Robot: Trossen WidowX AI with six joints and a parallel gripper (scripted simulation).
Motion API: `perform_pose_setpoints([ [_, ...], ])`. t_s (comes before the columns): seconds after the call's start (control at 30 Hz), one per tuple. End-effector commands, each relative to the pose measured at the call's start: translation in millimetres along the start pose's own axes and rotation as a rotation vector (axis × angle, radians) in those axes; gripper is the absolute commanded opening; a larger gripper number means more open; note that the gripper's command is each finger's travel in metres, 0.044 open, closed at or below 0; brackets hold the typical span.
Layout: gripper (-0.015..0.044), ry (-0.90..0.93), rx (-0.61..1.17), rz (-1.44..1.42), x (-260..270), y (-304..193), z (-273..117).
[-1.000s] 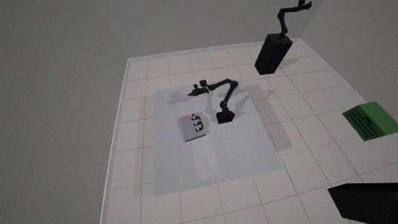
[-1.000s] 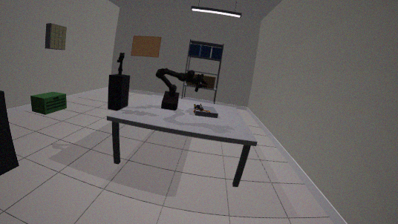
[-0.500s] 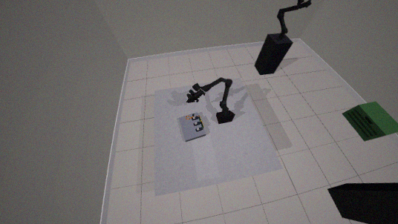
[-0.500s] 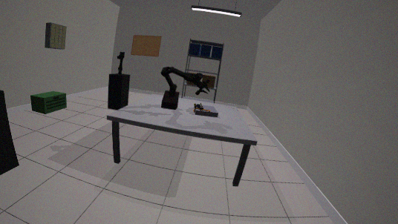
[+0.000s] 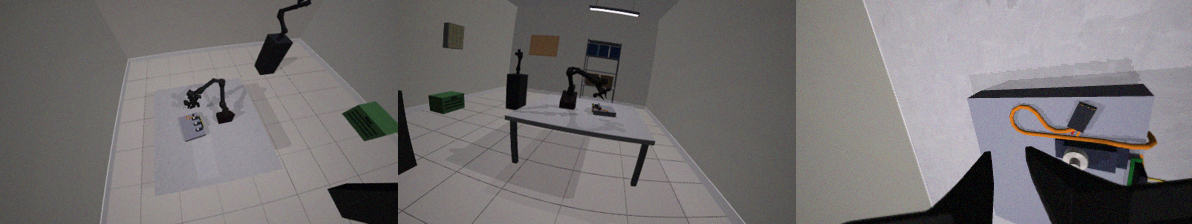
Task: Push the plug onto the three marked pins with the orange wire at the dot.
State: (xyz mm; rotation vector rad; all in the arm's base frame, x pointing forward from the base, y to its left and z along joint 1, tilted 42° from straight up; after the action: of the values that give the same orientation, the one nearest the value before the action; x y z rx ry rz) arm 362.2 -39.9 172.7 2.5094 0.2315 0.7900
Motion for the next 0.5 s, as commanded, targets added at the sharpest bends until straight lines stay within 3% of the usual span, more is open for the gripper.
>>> perform_pose_setpoints([
  [0.0,0.0115,-0.102,-0.026,0.072,-7,-5,13],
  [0.47,0.0115,-0.445,-0.235,0.297,-40,-21,58],
])
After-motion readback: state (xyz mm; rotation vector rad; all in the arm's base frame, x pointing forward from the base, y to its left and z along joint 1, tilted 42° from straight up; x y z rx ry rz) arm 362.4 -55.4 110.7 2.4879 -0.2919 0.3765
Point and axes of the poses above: the point midway between the two fingers, 35 mm back from their tips, its own z axis out along the fingers, its own x axis across the jaws, y = z × x, the point moved 3 cm from there along -z, back along the fingers, and after that the axes turned 9 degrees about z, right-handed, at the moved point
